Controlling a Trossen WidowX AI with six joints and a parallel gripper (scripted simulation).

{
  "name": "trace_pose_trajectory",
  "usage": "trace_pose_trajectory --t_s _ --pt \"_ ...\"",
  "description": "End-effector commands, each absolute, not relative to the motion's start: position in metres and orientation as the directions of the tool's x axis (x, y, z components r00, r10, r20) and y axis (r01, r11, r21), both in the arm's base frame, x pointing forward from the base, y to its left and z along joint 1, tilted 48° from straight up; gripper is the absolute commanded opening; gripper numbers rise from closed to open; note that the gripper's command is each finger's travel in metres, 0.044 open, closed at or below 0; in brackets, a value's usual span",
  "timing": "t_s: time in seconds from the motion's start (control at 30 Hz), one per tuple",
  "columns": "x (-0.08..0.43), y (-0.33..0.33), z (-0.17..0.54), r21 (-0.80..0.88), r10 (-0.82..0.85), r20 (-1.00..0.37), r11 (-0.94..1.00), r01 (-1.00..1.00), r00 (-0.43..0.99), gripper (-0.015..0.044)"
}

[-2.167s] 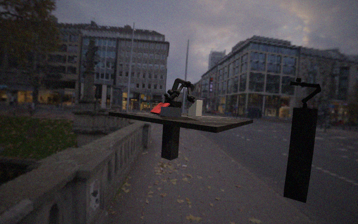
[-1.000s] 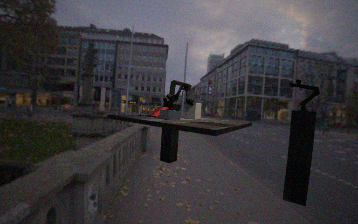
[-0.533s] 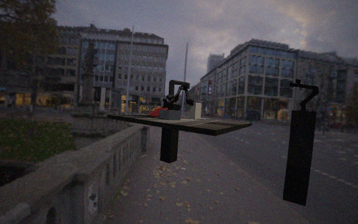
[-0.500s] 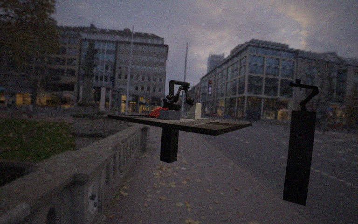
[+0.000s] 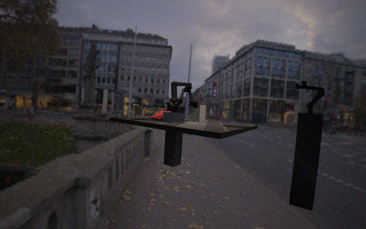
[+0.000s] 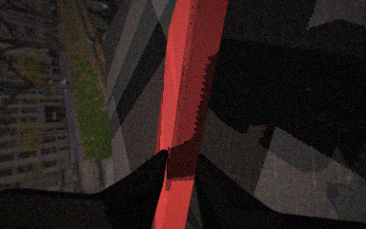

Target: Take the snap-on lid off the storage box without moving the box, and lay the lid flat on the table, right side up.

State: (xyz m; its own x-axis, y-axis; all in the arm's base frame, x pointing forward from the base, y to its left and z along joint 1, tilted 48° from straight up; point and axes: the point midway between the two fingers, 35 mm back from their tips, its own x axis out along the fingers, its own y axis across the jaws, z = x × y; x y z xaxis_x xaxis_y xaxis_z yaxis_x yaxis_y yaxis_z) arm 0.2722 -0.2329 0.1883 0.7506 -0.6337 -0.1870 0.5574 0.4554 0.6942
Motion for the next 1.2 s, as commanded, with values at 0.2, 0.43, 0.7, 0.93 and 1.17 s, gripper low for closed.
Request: trace_pose_trajectory --t_s 0.2,0.43,0.7,0.93,1.17 --pt "0.270 -0.242 0.172 0.685 -0.642 -0.217 0.437 0.583 0.735 0.0000" --pt "0.270 -0.246 0.169 0.685 -0.642 -0.217 0.437 0.583 0.735 0.0000" --pt "0.270 -0.251 0.164 0.685 -0.642 -0.217 0.437 0.584 0.735 0.0000" --pt "0.270 -0.255 0.160 0.684 -0.642 -0.217 0.437 0.584 0.735 0.0000" --pt "0.272 -0.254 0.169 0.685 -0.642 -0.217 0.437 0.583 0.735 0.0105"
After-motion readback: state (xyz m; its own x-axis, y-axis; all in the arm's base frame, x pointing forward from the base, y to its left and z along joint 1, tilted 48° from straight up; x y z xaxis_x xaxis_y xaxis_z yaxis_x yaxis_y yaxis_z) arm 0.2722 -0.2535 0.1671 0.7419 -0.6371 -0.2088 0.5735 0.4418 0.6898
